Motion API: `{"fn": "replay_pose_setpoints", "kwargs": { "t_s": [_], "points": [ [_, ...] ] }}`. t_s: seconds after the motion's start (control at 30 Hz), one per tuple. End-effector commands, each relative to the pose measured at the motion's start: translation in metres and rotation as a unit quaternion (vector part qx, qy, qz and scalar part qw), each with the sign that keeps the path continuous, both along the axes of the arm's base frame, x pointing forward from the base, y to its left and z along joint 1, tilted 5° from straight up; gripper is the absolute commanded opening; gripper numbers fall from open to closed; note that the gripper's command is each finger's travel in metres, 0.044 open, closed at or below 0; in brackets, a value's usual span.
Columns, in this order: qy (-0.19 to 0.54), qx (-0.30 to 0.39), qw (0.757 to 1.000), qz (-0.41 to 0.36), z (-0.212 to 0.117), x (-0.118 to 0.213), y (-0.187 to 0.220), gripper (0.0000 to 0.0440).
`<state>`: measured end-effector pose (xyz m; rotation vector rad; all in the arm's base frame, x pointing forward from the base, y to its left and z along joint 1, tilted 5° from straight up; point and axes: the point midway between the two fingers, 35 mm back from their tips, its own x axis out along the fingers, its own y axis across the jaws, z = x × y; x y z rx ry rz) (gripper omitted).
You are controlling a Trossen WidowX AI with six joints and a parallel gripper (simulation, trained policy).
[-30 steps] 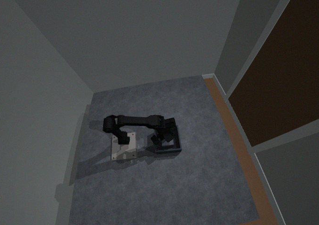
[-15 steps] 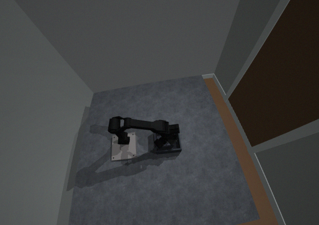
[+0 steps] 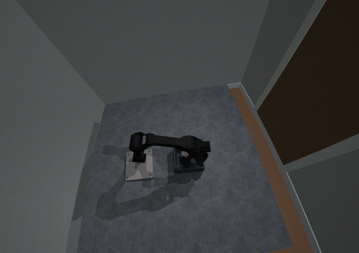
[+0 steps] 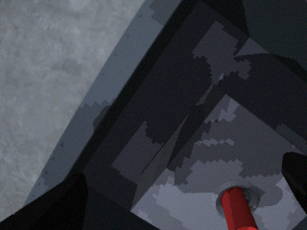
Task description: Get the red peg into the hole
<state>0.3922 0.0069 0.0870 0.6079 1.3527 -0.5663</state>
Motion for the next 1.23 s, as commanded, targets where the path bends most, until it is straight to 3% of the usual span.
{"fn": "replay_pose_setpoints", "kwargs": {
  "t_s": [0.0, 0.57, 1.2],
  "points": [
    [-0.011, 0.02, 1.0, 0.008, 0.006, 0.015, 0.007, 0.044],
    [-0.053, 0.059, 0.996, 0.032, 0.034, 0.057, 0.032, 0.044],
    [0.028, 0.066, 0.997, -0.004, 0.045, 0.065, 0.04, 0.044]
  ]
}}
